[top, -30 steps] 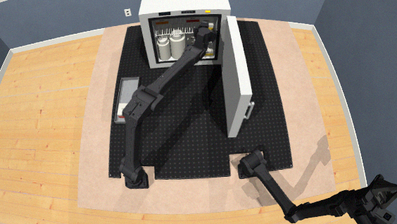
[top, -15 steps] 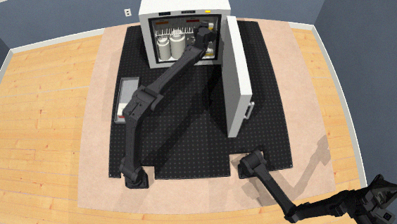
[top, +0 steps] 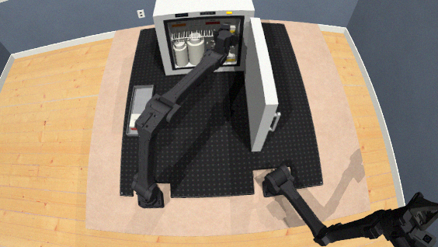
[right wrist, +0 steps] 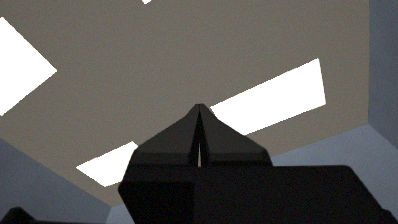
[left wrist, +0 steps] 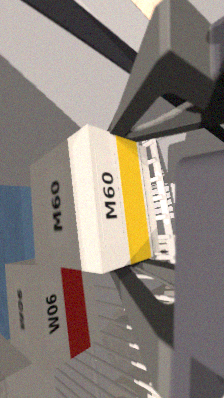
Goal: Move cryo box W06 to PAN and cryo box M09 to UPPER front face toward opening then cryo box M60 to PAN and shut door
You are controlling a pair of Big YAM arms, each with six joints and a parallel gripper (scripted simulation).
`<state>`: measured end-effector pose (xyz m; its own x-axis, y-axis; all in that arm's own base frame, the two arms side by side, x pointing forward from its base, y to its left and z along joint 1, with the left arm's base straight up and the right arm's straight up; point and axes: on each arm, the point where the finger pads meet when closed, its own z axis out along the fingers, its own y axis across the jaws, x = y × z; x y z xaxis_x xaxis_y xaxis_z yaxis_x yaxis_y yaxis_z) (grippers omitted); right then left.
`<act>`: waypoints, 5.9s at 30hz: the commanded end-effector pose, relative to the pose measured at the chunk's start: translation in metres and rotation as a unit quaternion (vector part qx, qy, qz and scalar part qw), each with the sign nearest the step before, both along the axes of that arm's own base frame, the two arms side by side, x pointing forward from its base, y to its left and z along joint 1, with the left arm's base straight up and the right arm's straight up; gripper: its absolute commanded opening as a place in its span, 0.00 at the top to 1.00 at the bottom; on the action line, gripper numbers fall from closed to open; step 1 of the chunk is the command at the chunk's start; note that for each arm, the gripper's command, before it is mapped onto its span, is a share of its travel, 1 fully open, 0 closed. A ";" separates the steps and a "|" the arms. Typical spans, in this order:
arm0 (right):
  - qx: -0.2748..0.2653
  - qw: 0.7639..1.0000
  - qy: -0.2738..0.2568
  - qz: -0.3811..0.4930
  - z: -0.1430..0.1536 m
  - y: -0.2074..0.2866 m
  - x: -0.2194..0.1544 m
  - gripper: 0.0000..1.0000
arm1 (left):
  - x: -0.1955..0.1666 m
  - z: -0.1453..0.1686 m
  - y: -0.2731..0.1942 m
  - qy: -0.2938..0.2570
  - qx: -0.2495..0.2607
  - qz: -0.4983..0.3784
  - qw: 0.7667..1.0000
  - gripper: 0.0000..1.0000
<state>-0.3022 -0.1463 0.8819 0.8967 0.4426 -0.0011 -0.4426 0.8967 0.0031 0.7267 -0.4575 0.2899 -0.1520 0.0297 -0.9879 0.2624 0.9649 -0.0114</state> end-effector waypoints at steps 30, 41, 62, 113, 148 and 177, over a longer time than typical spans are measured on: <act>-0.008 1.000 0.013 -0.005 0.003 0.007 0.013 1.00 | 0.010 -0.016 0.022 0.007 0.013 0.006 1.000 0.23; -0.008 1.000 0.013 -0.005 0.003 0.007 0.013 1.00 | 0.010 -0.015 0.023 0.008 0.014 0.006 1.000 0.23; -0.008 1.000 0.013 -0.005 0.003 0.007 0.013 1.00 | 0.009 -0.014 0.023 0.009 0.015 0.006 1.000 0.23; -0.008 1.000 0.013 -0.005 0.003 0.007 0.013 1.00 | 0.006 0.025 0.014 -0.016 -0.009 0.002 1.000 0.23; -0.008 1.000 0.013 -0.005 0.003 0.007 0.013 1.00 | -0.004 0.025 0.019 -0.012 -0.006 0.001 1.000 0.00; -0.008 1.000 0.013 -0.005 0.003 0.007 0.013 1.00 | -0.048 0.026 0.023 -0.016 -0.015 -0.001 1.000 0.00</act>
